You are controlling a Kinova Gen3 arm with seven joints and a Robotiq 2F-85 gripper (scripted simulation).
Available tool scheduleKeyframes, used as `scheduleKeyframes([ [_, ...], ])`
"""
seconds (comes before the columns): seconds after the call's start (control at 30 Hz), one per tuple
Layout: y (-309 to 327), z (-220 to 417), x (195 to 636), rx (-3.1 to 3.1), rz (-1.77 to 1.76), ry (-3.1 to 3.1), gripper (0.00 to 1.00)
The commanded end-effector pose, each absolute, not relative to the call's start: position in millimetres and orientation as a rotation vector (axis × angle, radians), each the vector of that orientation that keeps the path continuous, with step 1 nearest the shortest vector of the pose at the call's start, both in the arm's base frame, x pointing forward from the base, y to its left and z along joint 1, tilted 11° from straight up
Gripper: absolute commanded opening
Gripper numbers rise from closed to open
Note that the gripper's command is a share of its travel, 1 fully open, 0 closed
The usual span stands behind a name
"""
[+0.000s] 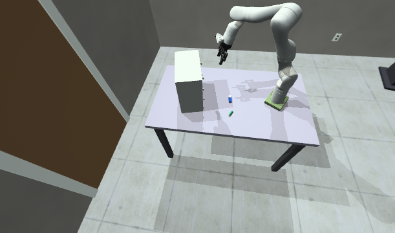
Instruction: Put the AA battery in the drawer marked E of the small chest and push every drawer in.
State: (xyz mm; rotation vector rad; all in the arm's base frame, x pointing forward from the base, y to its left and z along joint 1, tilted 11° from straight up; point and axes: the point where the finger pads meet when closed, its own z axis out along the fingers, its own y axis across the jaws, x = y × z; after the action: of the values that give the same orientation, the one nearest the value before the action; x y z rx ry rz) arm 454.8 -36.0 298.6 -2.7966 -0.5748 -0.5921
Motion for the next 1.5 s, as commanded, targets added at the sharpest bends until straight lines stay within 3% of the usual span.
scheduleKeyframes([
  [0.0,-37,302,456,-2.81,-0.563,-0.589,1.0],
  [1.47,-47,321,439,-2.906,-0.188,-0.636,1.0],
])
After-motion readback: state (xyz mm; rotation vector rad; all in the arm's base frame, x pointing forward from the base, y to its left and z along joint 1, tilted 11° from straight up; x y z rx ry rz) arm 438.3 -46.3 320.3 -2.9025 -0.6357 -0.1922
